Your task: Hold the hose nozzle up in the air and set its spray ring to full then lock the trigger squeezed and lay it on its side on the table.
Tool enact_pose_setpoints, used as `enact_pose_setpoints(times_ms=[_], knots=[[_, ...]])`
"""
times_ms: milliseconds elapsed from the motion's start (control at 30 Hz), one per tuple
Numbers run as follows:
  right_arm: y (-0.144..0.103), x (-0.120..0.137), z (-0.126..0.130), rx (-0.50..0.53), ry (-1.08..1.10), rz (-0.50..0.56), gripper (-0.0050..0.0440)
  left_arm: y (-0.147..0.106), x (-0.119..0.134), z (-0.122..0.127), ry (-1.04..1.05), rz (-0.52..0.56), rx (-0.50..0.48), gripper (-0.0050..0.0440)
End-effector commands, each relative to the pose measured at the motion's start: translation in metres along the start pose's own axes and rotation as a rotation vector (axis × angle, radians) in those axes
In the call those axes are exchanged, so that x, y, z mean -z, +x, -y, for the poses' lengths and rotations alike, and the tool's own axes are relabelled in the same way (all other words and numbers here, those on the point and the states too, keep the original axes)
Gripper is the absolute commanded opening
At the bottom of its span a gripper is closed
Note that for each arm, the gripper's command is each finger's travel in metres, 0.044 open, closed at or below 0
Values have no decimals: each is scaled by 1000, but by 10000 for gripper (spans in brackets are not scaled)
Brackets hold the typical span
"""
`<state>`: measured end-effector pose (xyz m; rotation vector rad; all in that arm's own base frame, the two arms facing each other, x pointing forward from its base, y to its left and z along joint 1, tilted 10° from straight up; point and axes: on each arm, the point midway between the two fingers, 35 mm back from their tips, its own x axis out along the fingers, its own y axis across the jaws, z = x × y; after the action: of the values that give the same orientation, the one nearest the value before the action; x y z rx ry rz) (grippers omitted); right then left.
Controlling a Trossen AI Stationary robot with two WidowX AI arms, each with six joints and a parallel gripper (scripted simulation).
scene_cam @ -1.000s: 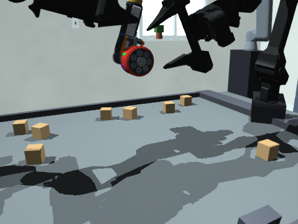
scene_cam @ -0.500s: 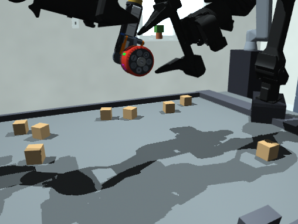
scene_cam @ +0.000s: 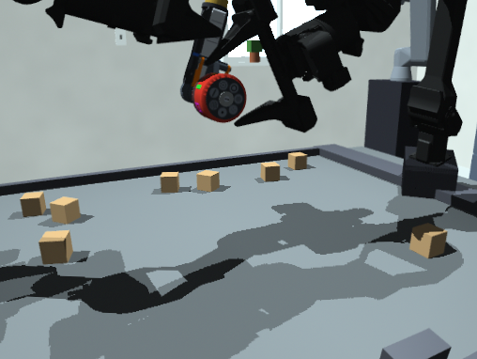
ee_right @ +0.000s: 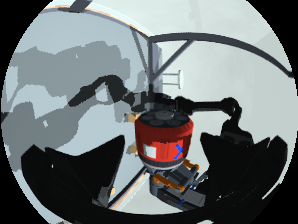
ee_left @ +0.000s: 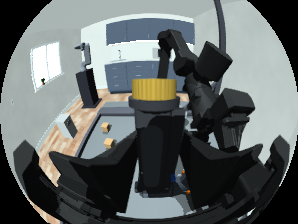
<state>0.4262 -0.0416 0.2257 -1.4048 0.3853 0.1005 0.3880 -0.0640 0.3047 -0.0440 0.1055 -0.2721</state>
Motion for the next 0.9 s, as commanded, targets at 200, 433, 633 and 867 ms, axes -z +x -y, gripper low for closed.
enact_pose_setpoints(times_ms=[200,433,633,867], knots=[[11,-2,13,30,1,8,408,-6,-22,2,10,58,3,173],[11,-2,13,31,1,8,0,-6,-22,2,10,58,3,173],[11,-2,13,31,1,8,0,-6,-22,2,10,58,3,173],[11,-2,11,99,1,5,0,-6,-22,2,10,58,3,173]])
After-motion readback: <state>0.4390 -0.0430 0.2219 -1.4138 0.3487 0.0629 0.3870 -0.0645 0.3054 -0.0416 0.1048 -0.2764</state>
